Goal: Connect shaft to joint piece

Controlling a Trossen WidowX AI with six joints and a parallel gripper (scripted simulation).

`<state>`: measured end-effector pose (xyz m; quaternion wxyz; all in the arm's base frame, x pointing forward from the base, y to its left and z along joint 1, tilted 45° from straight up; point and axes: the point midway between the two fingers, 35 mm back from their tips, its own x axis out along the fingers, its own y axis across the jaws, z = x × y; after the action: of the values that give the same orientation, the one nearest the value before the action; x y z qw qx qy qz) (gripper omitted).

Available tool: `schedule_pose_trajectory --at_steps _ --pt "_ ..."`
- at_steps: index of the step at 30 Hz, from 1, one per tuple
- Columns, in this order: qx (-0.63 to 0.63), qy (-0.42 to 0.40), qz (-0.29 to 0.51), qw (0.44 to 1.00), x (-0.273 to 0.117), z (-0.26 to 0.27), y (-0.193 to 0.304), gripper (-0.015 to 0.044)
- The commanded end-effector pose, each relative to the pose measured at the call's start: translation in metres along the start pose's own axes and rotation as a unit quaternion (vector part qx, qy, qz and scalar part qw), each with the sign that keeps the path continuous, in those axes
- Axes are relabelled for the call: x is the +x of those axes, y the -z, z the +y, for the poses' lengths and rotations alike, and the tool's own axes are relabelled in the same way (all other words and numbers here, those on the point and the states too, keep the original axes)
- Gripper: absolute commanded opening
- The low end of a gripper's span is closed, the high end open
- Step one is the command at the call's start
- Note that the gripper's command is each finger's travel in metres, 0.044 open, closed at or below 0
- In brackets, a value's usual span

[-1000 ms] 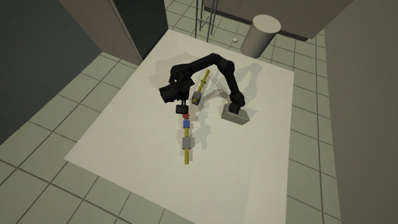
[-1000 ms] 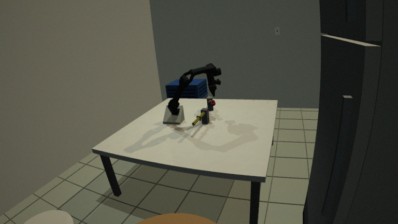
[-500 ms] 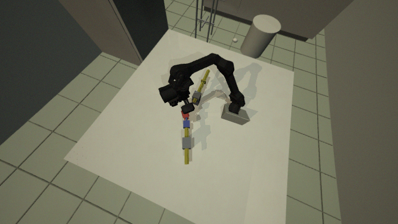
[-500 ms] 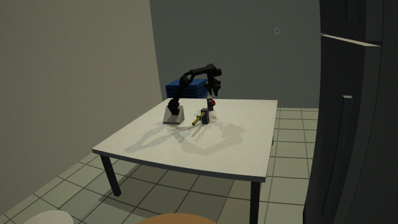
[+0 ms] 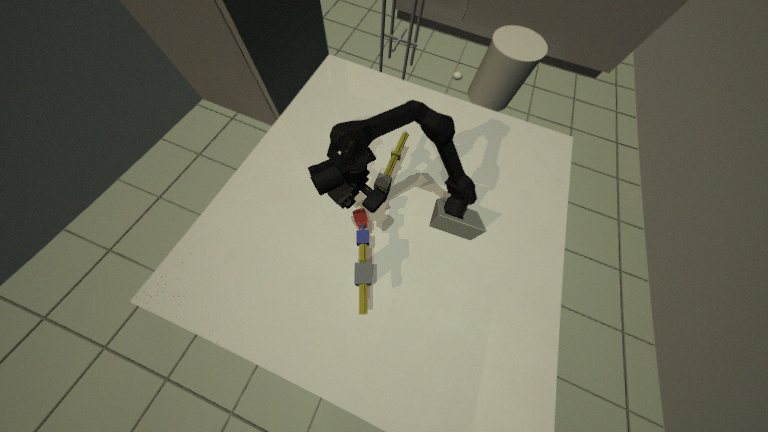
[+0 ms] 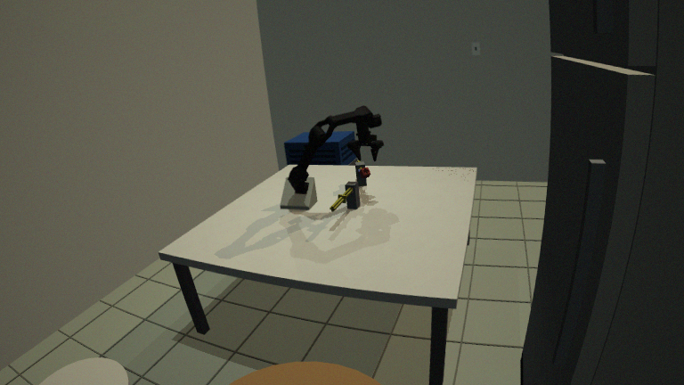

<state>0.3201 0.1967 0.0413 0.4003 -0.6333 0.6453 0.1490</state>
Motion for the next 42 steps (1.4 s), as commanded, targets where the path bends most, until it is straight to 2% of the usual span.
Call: schedule_pose_trajectory --at_steps 1,16,31,42 --pt "-0.063 -0.008 0.001 0.998 0.002 0.000 0.001 0.0440" --pt "-0.278 -0.018 -0.004 0.960 0.006 -0.001 0.000 0.0440" --pt "-0.480 -0.025 -0.013 0.877 0.009 -0.001 0.000 0.0440" --pt "-0.498 -0.027 -0.013 0.867 0.015 -0.001 0.000 0.0440"
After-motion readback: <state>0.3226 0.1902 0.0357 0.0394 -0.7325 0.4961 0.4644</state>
